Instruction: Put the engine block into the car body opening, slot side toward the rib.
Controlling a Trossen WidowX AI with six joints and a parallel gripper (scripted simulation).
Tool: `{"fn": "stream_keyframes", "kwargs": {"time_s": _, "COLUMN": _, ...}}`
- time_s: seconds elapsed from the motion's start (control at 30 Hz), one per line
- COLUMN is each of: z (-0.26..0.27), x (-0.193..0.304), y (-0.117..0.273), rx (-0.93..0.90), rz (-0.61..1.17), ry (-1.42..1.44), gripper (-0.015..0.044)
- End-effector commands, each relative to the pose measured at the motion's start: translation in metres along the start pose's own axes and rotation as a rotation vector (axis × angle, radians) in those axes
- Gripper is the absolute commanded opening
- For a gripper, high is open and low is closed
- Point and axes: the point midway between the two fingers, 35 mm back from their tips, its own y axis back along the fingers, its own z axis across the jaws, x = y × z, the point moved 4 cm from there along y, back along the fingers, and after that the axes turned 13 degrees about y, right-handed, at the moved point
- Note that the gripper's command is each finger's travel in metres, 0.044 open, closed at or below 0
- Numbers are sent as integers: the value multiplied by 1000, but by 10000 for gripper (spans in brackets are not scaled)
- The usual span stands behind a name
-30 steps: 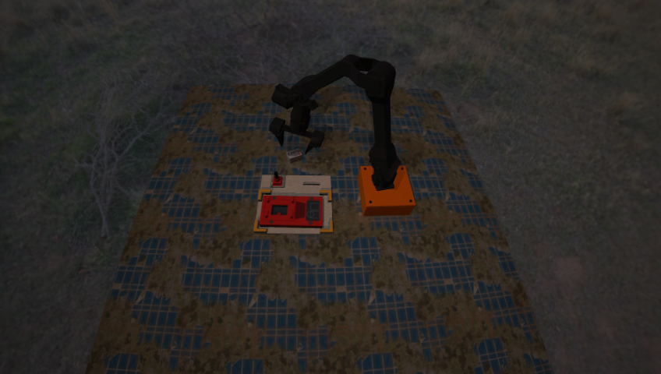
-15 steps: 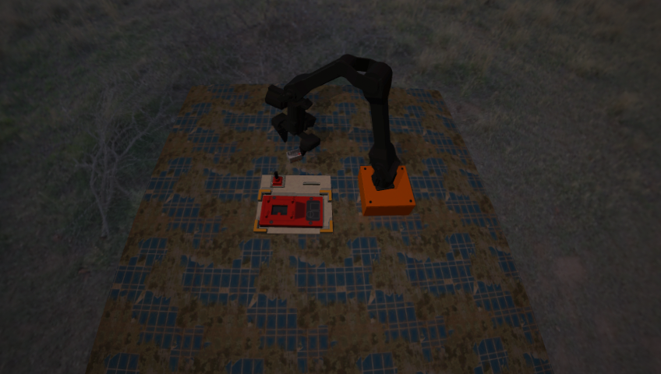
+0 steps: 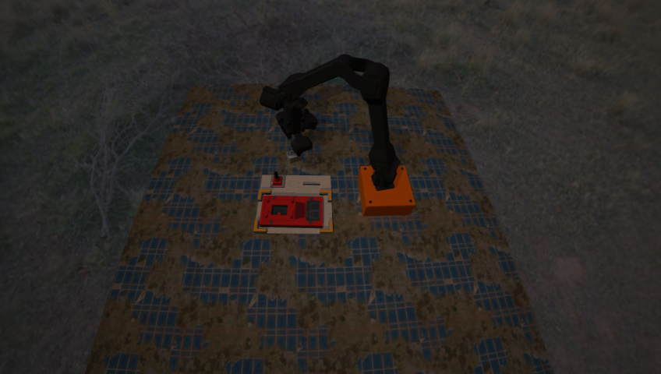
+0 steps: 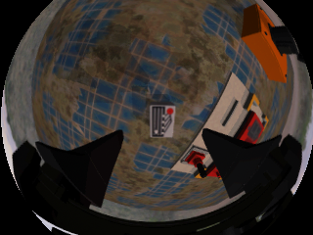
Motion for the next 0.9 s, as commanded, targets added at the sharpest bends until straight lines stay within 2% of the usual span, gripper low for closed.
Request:
{"fn": "stream_keyframes", "kwargs": {"time_s": 0.0, "z": 0, "x": 0, "y": -2, "rx": 7, "rz": -14, "ry": -24, "gripper": 440}}
{"fn": "stream_keyframes", "kwargs": {"time_s": 0.87, "z": 0, "x": 3, "y": -38, "rx": 7, "rz": -13, "ry": -24, "gripper": 440}}
